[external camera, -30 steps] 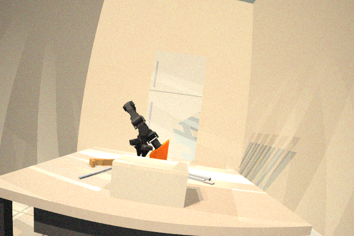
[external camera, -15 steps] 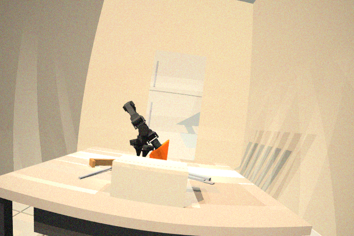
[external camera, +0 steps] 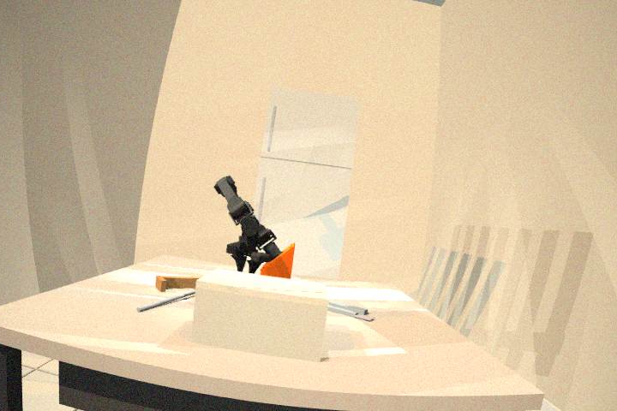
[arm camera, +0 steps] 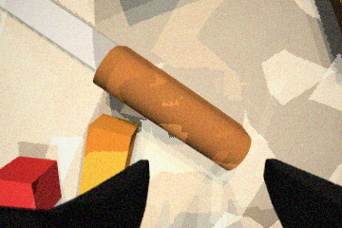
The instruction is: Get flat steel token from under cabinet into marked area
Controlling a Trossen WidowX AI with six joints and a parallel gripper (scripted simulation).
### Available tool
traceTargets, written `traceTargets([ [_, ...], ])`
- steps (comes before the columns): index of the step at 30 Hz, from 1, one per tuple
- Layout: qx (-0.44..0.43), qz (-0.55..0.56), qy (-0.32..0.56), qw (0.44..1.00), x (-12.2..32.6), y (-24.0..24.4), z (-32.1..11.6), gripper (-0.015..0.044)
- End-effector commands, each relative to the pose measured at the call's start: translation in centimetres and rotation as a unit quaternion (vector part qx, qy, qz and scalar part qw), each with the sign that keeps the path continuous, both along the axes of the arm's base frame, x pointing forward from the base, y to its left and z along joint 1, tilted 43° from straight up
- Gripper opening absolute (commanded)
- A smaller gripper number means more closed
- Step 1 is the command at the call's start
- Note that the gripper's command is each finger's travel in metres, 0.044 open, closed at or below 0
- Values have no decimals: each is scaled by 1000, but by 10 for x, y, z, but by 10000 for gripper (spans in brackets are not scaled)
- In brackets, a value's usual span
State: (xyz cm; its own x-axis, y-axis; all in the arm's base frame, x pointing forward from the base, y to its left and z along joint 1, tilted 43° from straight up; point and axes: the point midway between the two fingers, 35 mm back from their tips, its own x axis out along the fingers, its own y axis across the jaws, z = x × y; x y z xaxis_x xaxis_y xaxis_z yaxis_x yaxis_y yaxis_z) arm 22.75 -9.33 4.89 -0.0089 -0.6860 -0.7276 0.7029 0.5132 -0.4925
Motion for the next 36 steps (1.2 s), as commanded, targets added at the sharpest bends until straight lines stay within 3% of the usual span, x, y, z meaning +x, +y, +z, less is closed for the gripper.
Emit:
traceTargets([
  [1,0,14,13,1000,0,0,0,270],
  [36,1,113,107,988,0,0,0,270],
])
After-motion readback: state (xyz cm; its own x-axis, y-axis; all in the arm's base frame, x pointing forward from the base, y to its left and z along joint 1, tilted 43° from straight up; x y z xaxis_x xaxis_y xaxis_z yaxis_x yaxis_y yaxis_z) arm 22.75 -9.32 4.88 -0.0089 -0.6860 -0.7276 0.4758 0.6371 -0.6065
